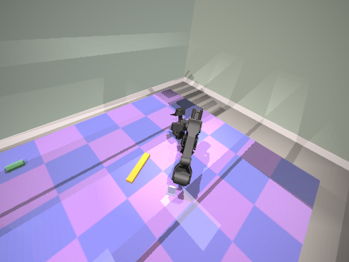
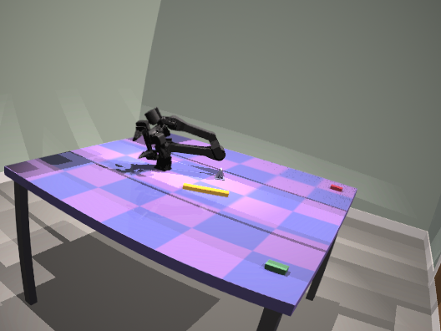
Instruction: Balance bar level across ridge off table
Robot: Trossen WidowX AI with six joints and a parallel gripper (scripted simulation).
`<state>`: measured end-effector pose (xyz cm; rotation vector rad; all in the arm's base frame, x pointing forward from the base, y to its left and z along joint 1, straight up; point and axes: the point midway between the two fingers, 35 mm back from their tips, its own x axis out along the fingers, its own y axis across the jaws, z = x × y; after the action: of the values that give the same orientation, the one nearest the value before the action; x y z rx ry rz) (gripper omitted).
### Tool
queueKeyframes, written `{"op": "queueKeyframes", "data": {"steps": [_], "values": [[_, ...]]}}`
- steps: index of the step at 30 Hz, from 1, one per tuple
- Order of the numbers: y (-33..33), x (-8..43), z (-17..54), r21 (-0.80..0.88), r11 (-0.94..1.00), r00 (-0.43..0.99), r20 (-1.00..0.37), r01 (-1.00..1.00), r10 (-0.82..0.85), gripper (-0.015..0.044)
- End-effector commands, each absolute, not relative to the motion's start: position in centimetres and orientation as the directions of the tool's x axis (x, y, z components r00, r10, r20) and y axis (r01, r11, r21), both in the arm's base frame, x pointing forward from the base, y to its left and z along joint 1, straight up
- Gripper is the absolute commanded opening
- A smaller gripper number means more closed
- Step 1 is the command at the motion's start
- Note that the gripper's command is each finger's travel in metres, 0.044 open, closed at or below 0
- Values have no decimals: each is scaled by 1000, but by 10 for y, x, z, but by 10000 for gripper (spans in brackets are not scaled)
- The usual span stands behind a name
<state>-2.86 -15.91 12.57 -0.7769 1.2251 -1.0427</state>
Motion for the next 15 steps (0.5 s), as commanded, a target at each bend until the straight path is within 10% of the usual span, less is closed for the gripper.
{"op": "queueKeyframes", "data": {"steps": [1, 15], "values": [[-159, -28, 126, -910, 358, 17, -363, 209, -932, 374], [-164, -6, 132, -846, 455, 175, -421, 277, -890, 315]]}}
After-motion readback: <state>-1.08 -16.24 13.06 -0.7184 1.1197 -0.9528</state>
